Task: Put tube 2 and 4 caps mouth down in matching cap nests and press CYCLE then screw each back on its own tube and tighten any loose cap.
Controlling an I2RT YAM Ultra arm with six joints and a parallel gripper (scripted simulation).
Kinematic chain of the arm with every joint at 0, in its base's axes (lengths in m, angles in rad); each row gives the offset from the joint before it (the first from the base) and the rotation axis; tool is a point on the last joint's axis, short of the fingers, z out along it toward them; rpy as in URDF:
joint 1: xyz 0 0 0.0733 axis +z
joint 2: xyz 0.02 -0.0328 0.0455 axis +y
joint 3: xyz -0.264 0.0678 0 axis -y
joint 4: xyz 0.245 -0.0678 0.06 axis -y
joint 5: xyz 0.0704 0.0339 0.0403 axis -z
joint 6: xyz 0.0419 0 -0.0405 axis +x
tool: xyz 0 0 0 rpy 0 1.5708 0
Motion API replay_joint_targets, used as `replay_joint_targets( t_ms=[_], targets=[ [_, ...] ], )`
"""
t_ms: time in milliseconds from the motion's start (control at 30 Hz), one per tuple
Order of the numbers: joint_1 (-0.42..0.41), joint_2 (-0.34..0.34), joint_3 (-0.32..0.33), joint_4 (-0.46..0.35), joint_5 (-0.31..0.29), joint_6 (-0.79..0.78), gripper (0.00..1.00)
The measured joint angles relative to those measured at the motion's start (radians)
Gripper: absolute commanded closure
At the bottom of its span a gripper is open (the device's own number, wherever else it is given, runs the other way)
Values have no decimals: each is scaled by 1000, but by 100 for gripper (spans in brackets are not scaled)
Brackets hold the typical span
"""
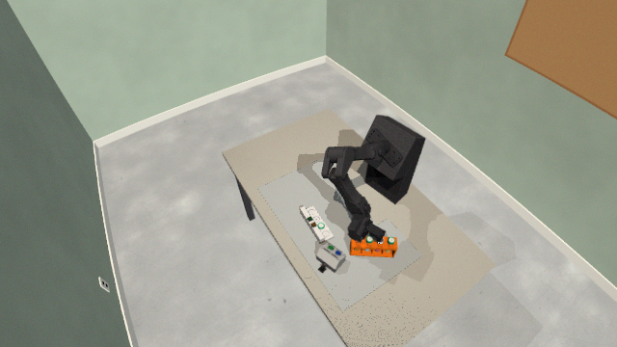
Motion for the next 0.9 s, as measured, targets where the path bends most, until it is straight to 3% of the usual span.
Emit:
replay_joint_targets(
  t_ms=[133, 333, 367, 733, 900],
  targets=[
    [0, 0, 0, 0, 0, -163, 100],
    [0, 0, 0, -1, 0, -253, 100],
    [0, 0, 0, -1, 0, -259, 51],
    [0, 0, 0, 2, 0, -284, 51],
    [0, 0, 0, 2, 0, -167, 51]
  ],
)
